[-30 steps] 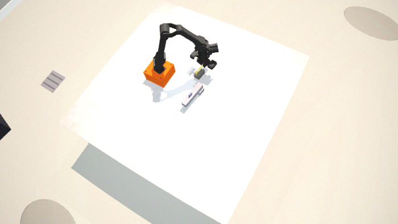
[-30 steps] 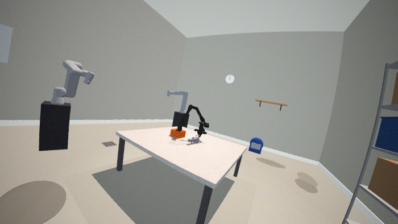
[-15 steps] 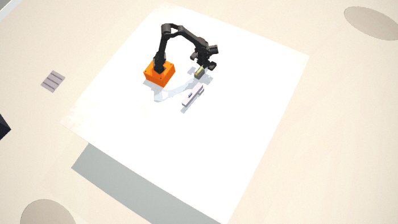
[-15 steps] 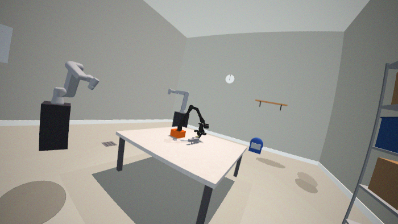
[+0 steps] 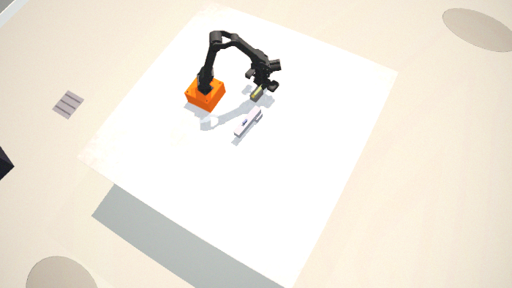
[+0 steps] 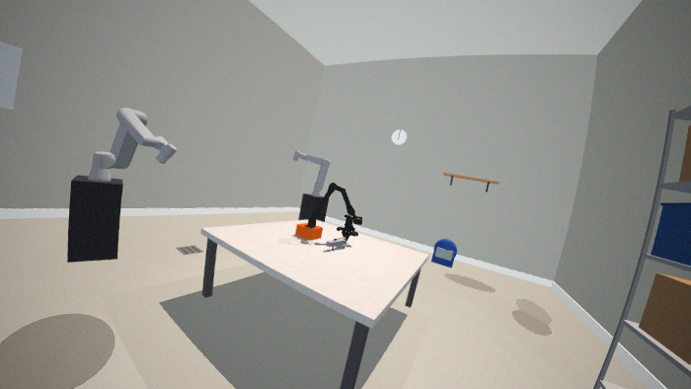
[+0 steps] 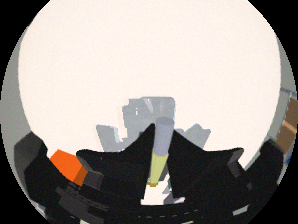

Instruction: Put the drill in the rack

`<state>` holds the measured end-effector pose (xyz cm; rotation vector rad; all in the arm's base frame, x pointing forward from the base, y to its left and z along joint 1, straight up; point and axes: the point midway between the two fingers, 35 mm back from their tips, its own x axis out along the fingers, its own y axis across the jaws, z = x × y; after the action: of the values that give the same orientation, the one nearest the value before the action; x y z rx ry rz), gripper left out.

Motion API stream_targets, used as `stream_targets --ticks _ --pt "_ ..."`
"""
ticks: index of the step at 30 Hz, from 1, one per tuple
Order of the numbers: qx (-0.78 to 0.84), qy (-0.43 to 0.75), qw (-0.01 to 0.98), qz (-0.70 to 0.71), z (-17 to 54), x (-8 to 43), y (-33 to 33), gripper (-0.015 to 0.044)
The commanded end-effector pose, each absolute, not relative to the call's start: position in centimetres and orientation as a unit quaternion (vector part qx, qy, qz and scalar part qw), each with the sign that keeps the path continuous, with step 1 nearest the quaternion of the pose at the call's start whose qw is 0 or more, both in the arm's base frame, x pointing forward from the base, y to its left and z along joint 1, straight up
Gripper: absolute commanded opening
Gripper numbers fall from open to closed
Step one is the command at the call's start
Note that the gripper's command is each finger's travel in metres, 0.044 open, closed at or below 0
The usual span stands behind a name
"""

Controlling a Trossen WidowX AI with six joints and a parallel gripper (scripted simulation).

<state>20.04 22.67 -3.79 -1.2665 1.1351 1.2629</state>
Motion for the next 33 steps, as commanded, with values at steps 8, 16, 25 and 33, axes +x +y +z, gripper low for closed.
stream_targets --ticks 8,16,25,33 --pt "-0.521 0.47 0.488 0.52 -4.69 19.76 22.44 0.0" --pt "-0.521 0.47 0.488 0.52 -4.8 19.71 22.39 0.0" --pt "-0.521 0.47 0.488 0.52 -4.85 19.71 22.31 0.0" --pt "-0.521 0.47 0.488 0.52 -4.85 19.72 22.28 0.0"
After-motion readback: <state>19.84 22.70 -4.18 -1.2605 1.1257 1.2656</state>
